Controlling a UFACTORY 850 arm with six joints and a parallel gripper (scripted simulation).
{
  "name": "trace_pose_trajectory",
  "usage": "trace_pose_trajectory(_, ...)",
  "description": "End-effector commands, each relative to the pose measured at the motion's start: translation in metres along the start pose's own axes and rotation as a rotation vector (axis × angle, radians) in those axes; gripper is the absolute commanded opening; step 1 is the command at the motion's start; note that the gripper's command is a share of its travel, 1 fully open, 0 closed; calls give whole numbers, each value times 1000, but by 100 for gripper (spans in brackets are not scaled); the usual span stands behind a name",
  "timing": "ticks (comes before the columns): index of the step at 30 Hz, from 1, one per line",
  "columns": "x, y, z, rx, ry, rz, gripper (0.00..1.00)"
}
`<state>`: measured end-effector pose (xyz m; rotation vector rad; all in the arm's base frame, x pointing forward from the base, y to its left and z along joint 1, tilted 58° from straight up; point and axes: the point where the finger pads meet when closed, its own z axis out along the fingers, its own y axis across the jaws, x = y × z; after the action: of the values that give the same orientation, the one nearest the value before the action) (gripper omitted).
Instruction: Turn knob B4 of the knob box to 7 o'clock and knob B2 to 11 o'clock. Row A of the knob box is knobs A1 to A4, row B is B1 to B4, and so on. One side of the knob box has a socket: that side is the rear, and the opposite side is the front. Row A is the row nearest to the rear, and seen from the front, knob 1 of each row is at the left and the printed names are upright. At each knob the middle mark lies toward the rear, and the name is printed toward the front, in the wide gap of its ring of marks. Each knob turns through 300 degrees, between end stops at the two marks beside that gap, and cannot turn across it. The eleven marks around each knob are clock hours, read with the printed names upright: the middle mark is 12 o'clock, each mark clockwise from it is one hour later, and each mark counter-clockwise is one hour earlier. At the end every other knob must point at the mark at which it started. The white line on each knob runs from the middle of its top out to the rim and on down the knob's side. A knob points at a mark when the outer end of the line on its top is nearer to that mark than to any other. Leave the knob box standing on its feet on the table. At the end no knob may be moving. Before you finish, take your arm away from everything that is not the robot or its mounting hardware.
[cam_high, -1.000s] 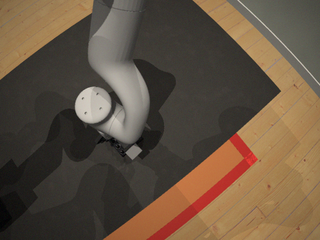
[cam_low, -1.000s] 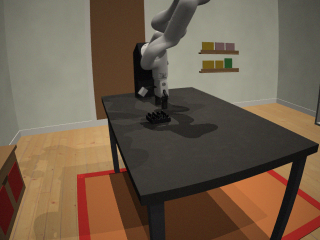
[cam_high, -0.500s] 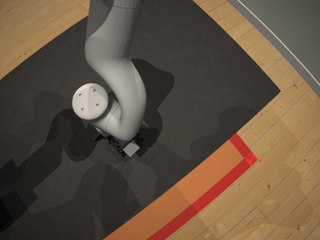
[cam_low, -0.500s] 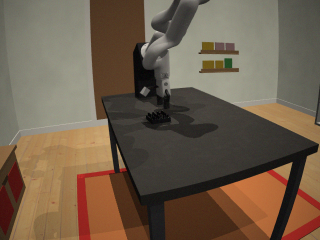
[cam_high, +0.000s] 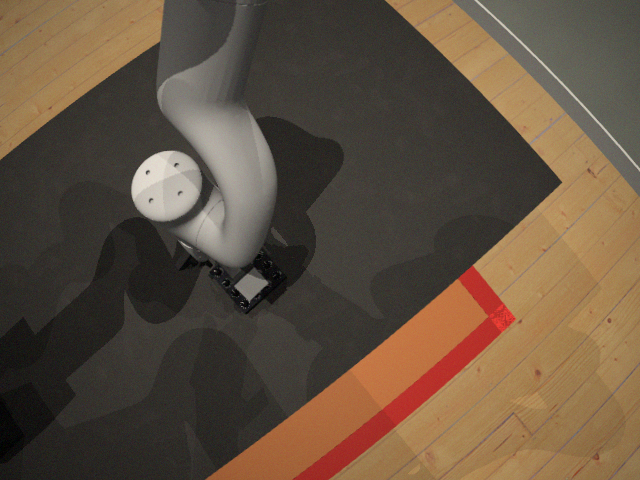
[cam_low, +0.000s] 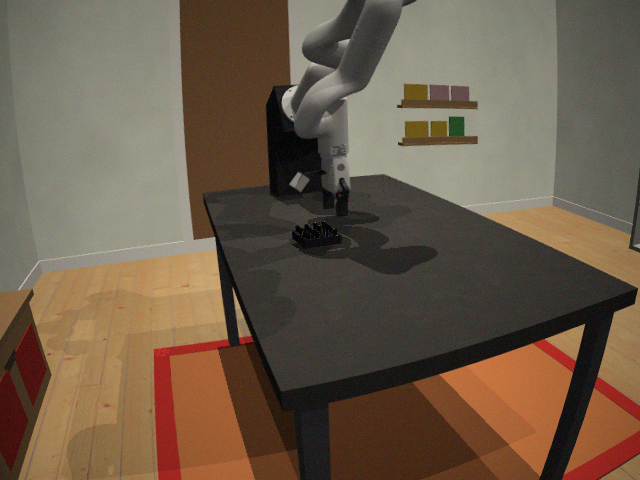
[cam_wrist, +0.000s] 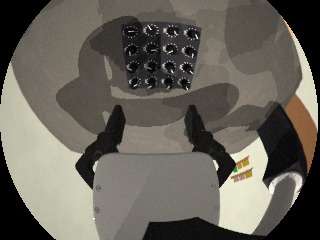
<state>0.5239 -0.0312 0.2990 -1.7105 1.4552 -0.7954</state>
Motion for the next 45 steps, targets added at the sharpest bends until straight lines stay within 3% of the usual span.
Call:
trace_pose_trajectory(1,-7,0,0,1,1,0,100)
trace_pose_trajectory(45,-14,0,0,1,1,0,100)
